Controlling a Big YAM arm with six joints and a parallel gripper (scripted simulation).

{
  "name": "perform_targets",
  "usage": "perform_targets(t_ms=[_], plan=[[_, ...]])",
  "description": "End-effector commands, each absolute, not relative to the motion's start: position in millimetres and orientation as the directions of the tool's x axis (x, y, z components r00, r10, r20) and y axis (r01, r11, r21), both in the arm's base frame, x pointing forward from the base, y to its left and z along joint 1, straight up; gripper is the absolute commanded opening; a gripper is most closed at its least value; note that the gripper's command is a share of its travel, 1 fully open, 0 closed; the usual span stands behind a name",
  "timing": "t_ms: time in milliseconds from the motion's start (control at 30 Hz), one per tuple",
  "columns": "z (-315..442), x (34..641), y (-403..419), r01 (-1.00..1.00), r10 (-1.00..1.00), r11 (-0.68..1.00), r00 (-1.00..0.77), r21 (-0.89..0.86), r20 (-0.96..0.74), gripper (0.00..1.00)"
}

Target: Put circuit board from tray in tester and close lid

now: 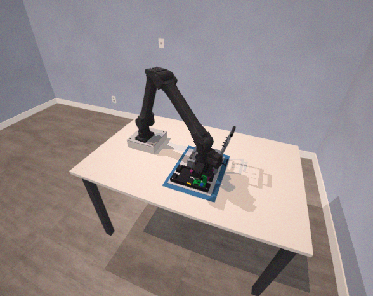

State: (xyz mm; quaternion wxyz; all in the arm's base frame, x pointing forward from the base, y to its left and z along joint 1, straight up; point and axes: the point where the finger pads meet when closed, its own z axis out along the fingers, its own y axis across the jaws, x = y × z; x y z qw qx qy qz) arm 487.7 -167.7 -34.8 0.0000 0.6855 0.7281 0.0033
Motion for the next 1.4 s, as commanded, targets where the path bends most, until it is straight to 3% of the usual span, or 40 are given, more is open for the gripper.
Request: perform_targets(t_ms=[0,1367], plan=[[-35,493,-160,0.998,0.998,0.067,-0.067,0.020,-0.002,0.72],[6,506,-165,0.996,0.998,0.068,-0.067,0.050,-0.014,0.72]])
